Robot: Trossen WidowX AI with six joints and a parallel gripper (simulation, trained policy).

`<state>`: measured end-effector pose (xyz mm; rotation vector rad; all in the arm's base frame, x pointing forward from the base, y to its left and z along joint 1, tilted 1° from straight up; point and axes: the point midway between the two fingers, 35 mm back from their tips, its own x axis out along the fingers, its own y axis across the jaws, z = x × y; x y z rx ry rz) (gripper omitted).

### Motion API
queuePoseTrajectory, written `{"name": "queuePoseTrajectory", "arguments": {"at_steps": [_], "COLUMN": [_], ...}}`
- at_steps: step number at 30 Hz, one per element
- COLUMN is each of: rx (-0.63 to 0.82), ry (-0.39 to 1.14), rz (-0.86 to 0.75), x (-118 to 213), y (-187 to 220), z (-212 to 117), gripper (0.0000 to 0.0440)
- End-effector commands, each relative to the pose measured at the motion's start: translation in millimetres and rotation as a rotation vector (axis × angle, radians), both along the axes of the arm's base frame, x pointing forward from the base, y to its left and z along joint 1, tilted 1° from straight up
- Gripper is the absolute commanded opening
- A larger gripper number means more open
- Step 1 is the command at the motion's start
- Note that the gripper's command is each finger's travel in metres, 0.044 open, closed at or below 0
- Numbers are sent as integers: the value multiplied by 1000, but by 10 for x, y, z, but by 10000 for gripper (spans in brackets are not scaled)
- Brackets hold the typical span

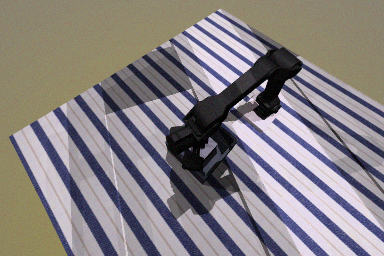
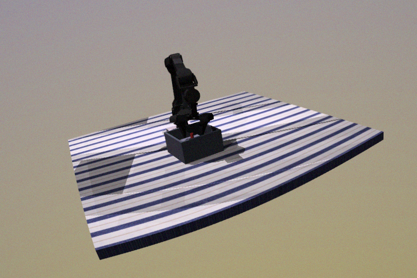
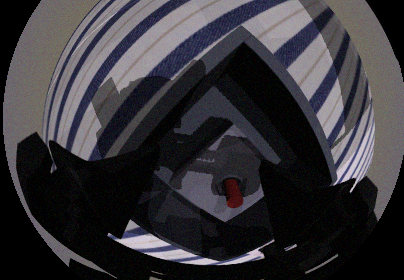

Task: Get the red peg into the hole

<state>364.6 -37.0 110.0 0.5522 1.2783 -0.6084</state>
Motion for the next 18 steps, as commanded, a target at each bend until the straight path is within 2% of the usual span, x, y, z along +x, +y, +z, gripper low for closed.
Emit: {"name": "queuePoseTrajectory", "arguments": {"at_steps": [1,12,18], "rx": [40,128,134], "ry": [-1,-71,-78], "rz": [11,75,81], "x": [101,419,443], "y": [63,315,336], "z": [76,386,412], "gripper": [440,440,440]}}
